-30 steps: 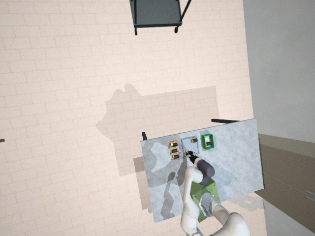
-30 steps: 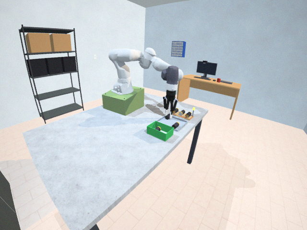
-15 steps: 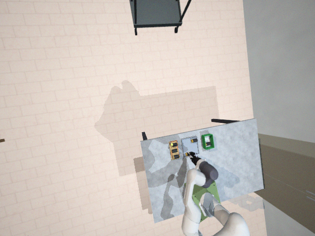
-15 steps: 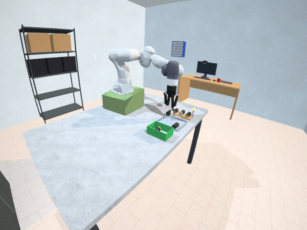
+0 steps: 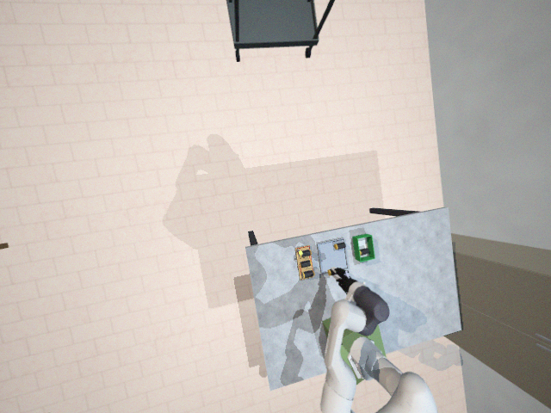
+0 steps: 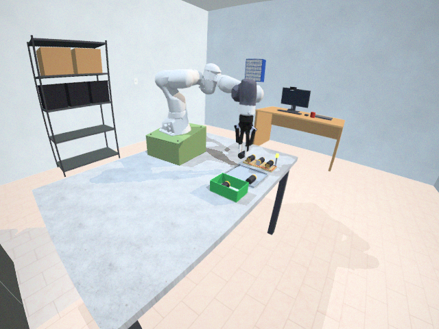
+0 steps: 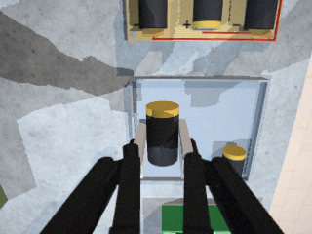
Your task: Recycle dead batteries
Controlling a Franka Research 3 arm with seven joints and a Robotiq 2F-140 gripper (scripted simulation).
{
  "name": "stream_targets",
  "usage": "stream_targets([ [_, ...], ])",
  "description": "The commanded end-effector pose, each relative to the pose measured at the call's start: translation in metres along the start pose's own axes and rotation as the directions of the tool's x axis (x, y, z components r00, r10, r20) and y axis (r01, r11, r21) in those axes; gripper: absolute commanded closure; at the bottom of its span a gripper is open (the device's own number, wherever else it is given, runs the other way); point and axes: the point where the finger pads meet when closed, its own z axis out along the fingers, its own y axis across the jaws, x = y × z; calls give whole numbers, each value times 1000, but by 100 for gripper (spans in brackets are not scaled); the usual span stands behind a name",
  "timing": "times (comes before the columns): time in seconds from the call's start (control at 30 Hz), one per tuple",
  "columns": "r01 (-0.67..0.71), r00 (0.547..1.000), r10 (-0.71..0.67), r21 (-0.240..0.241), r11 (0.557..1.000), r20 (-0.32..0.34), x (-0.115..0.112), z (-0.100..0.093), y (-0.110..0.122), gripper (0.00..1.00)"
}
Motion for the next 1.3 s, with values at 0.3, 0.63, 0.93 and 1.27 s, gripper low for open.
stream_targets([
  [0.3, -2, 1000, 2, 14, 1000, -2, 1, -36, -4, 84],
  [0.63, -17, 1000, 17, 14, 1000, -2, 1, -36, -4, 84],
  [0.93, -17, 1000, 17, 14, 1000, -2, 1, -36, -4, 84],
  [1.27, -17, 1000, 17, 14, 1000, -2, -30, -36, 9, 84],
])
